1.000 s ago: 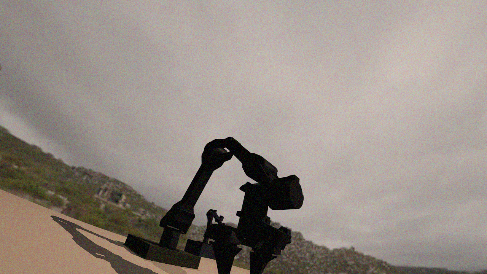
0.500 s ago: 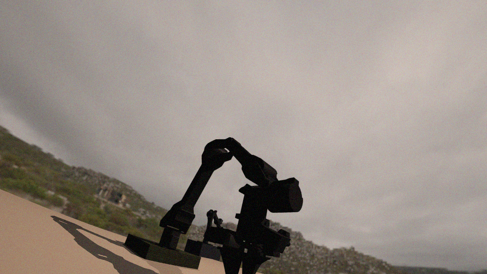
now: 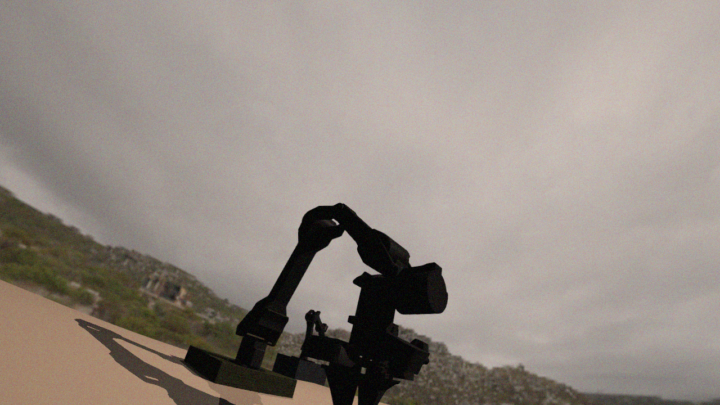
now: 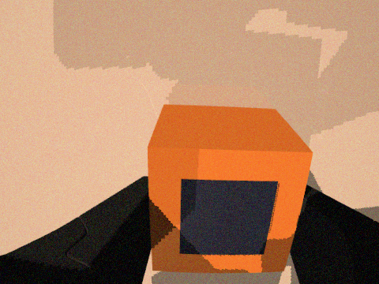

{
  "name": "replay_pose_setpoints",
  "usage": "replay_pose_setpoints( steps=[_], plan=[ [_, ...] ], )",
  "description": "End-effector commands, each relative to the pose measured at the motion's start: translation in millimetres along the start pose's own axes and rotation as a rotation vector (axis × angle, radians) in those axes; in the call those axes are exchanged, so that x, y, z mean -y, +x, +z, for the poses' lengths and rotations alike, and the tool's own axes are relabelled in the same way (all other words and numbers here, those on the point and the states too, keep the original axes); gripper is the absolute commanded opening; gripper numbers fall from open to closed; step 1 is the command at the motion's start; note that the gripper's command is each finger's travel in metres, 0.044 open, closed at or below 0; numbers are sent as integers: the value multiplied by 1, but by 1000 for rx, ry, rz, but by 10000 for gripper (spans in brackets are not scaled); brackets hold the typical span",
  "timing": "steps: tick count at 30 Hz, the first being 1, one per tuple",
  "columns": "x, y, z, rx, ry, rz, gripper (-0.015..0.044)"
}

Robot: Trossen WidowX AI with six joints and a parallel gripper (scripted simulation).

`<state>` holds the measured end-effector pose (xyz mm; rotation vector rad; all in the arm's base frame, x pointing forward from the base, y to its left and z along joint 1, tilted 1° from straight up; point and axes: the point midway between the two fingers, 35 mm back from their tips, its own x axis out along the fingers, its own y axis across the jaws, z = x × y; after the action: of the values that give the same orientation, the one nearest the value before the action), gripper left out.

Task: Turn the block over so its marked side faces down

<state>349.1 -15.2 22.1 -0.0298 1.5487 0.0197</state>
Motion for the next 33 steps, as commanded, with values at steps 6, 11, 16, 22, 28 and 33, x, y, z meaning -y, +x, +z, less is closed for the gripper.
replay_pose_setpoints(
  steps=[6, 11, 16, 22, 28, 33],
  plan=[
    [0, -30, 0, 2, -5, 3, 0],
    [0, -29, 1, 12, -5, 4, 0],
    [0, -26, 2, 88, -3, 5, 0],
    [0, -23, 2, 182, -2, 6, 0],
    [0, -21, 2, 276, -1, 7, 0],
    [0, -20, 1, 355, -2, 7, 0]
  ],
)
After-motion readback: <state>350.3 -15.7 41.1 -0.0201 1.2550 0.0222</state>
